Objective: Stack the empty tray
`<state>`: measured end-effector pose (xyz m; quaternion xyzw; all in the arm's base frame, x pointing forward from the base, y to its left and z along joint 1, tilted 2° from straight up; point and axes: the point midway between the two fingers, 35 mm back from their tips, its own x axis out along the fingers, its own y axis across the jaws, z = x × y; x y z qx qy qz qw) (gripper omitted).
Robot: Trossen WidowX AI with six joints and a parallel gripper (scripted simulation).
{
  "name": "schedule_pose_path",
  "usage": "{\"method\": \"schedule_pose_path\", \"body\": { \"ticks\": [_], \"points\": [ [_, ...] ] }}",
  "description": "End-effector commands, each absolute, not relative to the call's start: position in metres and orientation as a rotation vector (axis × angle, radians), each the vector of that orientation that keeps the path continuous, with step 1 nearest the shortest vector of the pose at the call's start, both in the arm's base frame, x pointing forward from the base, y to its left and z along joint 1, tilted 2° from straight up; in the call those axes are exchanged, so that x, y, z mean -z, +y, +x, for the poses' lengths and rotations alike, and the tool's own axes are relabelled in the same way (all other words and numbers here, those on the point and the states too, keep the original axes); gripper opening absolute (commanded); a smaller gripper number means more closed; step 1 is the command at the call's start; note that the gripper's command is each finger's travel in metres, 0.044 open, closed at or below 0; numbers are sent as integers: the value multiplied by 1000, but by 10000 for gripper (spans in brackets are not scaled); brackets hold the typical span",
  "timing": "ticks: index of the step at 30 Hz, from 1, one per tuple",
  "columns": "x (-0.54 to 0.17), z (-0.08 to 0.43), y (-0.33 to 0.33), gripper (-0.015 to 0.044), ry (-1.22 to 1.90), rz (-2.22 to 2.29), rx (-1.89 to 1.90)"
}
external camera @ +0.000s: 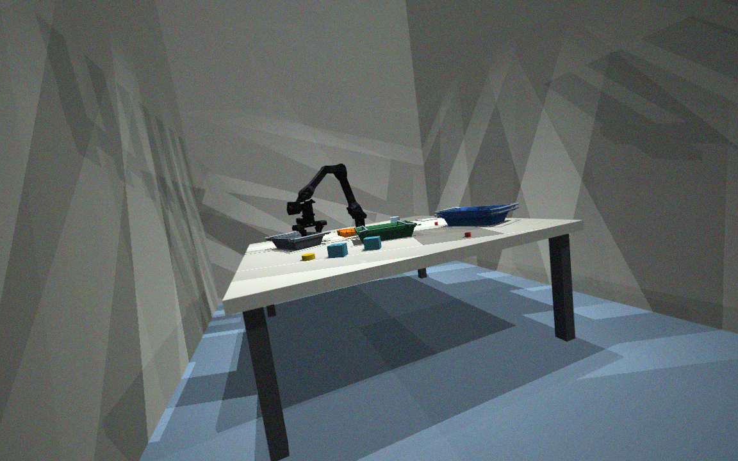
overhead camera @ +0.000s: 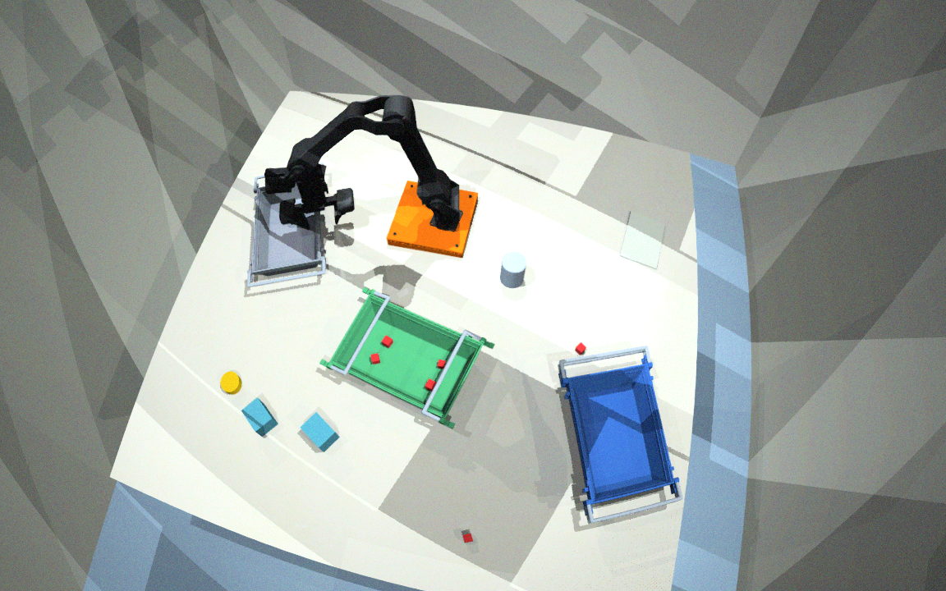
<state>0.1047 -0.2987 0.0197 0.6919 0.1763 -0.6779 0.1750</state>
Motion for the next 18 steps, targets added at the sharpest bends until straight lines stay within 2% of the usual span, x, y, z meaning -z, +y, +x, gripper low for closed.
{"method": "schedule_pose_path", "body": {
  "ticks": [1,5,18],
  "points": [
    [-19,104,-298,293,496,1960,1926],
    [-19,104,-298,235,496,1960,1926],
    [-19,104,-298,148,496,1960,1926]
  ]
}}
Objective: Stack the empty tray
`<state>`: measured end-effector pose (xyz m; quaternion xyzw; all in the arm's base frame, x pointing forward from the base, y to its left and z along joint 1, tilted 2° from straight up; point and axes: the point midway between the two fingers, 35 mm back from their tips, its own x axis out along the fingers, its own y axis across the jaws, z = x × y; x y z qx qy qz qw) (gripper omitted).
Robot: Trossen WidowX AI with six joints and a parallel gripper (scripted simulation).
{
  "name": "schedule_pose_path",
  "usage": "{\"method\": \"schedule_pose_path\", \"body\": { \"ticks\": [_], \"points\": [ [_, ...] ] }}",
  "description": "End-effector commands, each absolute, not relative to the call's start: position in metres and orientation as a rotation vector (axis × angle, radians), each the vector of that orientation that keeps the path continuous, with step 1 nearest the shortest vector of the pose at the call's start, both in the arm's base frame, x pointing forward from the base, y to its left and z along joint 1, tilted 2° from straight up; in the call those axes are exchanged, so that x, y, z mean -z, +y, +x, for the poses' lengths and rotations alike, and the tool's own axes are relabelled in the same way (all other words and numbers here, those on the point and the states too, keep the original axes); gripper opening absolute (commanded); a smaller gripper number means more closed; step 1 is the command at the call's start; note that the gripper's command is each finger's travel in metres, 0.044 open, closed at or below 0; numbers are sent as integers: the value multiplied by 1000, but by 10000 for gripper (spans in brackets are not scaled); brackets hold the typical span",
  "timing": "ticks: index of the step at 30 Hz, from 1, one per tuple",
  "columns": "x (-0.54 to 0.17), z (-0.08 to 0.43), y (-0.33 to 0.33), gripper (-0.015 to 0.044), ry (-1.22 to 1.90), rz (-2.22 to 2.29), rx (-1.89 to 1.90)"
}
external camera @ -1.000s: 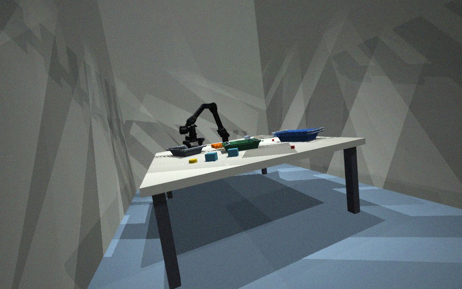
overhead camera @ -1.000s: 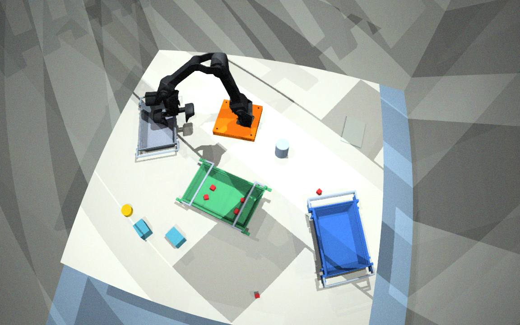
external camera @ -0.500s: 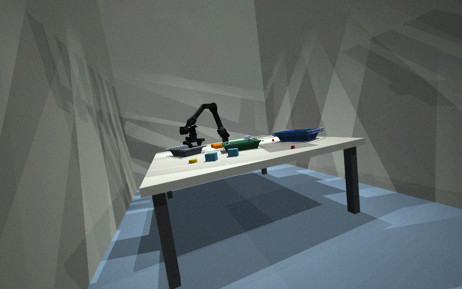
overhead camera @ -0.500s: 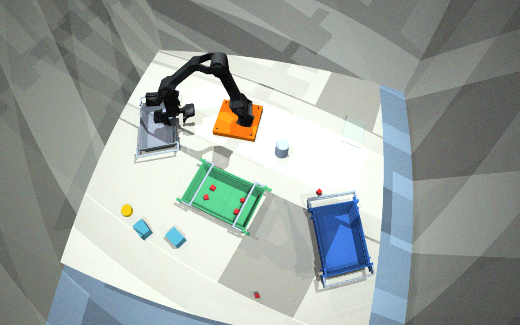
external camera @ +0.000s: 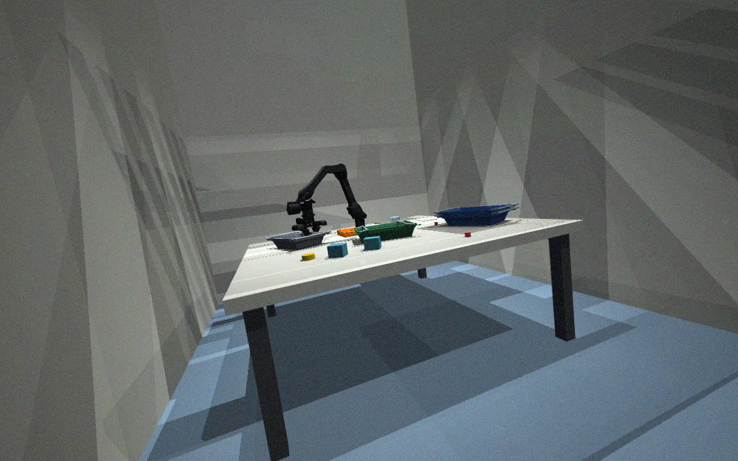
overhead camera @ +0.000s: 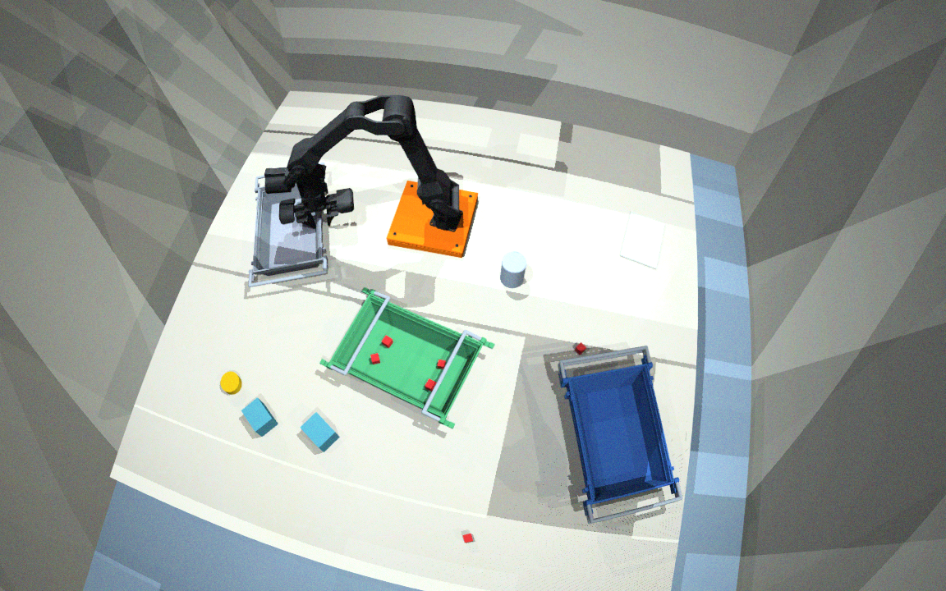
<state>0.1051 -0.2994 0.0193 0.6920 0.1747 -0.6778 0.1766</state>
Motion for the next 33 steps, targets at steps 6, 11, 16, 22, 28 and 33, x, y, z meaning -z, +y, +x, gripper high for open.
{"method": "schedule_pose_path", "body": {
  "ticks": [6,11,16,22,28,33],
  "points": [
    [-19,104,-298,108,496,1960,1926],
    [-19,104,-298,75,496,1960,1926],
    [-19,104,-298,41,496,1960,1926],
    [-28,105,-300,1,496,1960,1926],
    [-60,105,-302,0,496,1960,1926],
    [-90,104,-300,0,496,1960,1926]
  ]
}}
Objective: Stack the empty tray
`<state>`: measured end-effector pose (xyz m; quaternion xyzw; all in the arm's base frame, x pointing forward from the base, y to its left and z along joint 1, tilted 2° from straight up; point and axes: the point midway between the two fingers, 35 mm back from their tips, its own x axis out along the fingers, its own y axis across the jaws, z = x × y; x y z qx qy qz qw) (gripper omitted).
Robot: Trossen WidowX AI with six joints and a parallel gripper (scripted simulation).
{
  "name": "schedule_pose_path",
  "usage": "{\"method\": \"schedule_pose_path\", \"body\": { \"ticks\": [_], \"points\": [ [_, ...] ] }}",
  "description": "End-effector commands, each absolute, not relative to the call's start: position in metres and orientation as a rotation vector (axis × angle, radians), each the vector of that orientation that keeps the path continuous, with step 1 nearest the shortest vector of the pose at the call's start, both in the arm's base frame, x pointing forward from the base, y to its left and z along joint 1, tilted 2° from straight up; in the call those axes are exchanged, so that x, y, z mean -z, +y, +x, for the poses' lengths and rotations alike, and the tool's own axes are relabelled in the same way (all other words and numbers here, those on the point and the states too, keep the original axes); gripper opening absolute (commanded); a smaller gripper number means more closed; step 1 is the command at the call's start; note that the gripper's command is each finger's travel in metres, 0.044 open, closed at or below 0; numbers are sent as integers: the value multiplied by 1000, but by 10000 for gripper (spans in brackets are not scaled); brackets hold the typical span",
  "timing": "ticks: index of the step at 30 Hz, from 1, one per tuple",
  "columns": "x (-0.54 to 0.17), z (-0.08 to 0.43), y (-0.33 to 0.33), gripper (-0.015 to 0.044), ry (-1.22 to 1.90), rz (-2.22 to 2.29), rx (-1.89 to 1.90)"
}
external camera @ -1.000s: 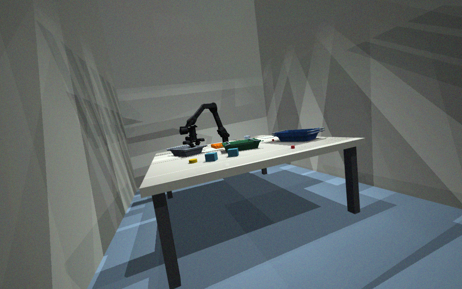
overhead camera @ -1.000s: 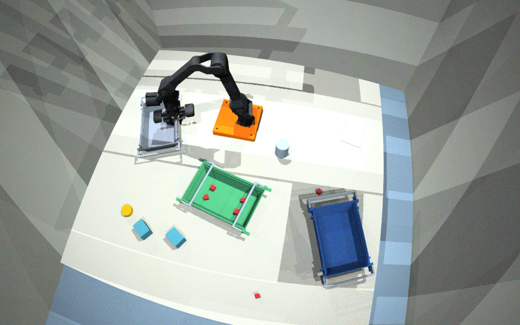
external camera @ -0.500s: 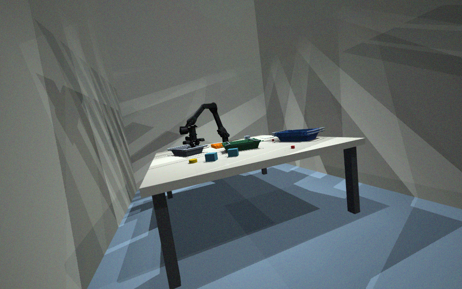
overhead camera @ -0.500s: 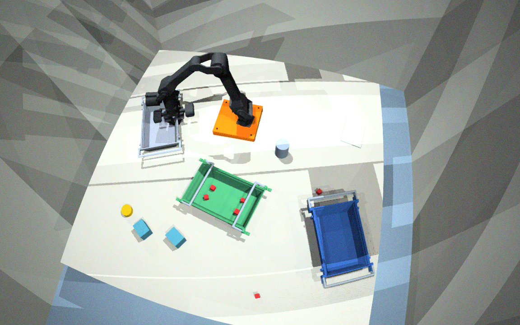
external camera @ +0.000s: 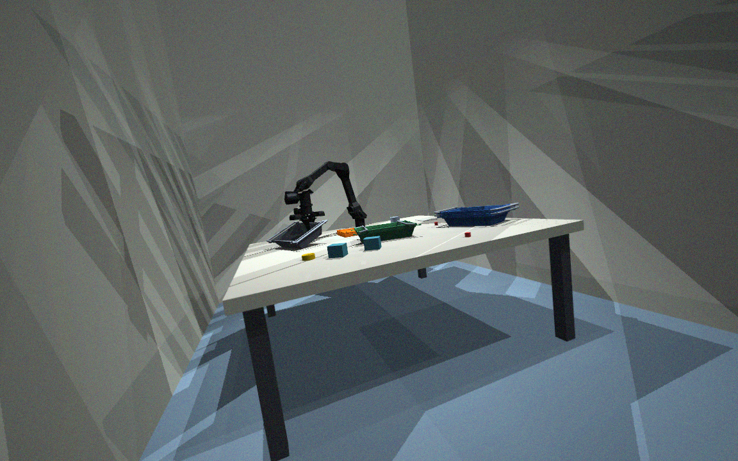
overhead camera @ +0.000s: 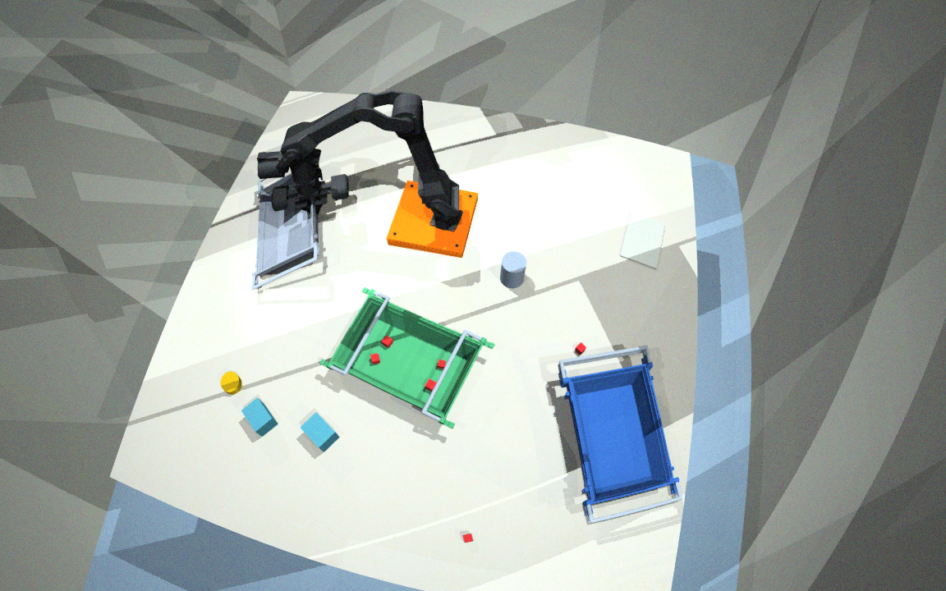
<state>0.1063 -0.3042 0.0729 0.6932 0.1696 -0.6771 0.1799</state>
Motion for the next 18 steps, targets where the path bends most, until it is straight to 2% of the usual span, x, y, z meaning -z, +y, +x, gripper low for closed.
{"method": "schedule_pose_path", "body": {
  "ticks": [1,18],
  "points": [
    [-95,103,-300,0,496,1960,1926],
    [-99,103,-299,0,496,1960,1926]
  ]
}}
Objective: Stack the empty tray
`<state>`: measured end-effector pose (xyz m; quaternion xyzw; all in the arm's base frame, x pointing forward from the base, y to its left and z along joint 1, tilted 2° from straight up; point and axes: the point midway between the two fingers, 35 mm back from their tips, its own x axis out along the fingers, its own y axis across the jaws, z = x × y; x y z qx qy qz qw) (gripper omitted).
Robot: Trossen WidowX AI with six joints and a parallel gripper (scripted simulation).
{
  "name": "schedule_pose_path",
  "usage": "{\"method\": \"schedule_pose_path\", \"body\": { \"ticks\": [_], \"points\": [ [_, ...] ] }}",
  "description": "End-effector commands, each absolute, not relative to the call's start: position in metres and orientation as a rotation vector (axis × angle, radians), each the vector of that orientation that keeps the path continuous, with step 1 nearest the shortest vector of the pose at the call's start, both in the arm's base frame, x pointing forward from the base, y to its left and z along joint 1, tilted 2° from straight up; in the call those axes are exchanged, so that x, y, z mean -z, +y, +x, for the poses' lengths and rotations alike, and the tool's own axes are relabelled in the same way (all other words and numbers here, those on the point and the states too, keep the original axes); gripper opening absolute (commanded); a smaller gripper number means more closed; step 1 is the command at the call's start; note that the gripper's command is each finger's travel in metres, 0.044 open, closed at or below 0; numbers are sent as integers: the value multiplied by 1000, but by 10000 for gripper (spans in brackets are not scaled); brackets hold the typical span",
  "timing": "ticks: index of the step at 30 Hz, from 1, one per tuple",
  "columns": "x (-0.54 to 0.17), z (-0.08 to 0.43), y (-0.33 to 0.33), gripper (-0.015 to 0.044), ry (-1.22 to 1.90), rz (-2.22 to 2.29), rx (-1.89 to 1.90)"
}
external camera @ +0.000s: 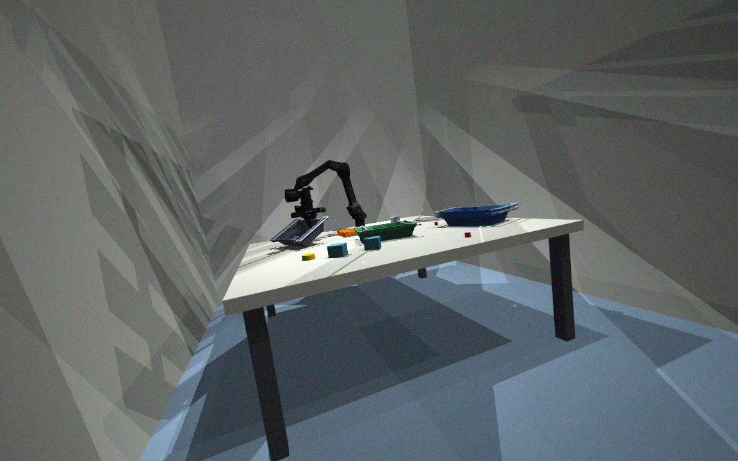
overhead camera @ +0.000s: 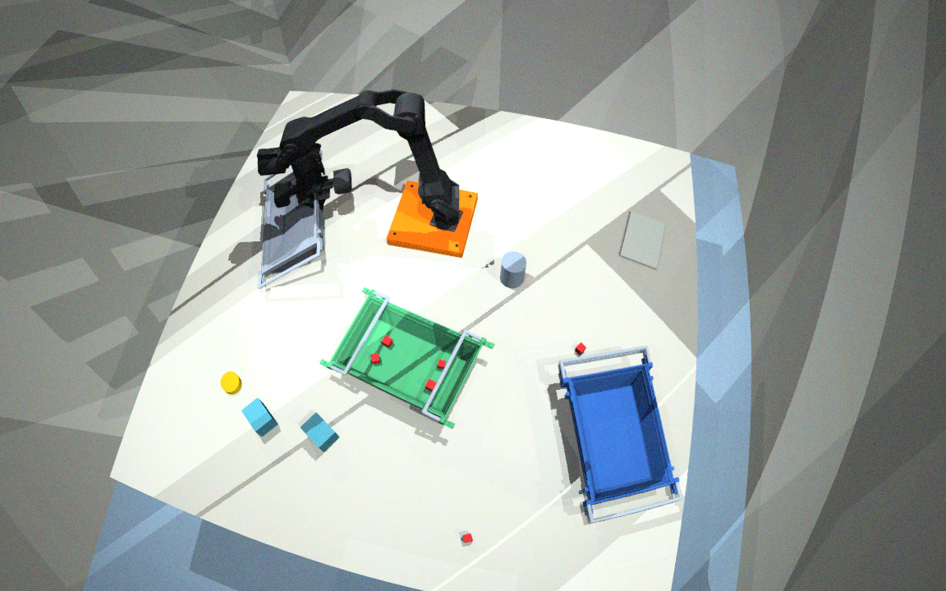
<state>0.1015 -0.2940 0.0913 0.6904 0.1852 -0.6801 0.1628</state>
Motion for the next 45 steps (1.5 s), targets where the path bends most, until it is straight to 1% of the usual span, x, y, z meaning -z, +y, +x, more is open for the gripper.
{"method": "schedule_pose_path", "body": {
  "ticks": [1,27,45],
  "points": [
    [-100,103,-299,0,496,1960,1926],
    [-193,108,-317,0,495,1960,1925],
    [-195,108,-317,0,495,1960,1925]
  ]
}}
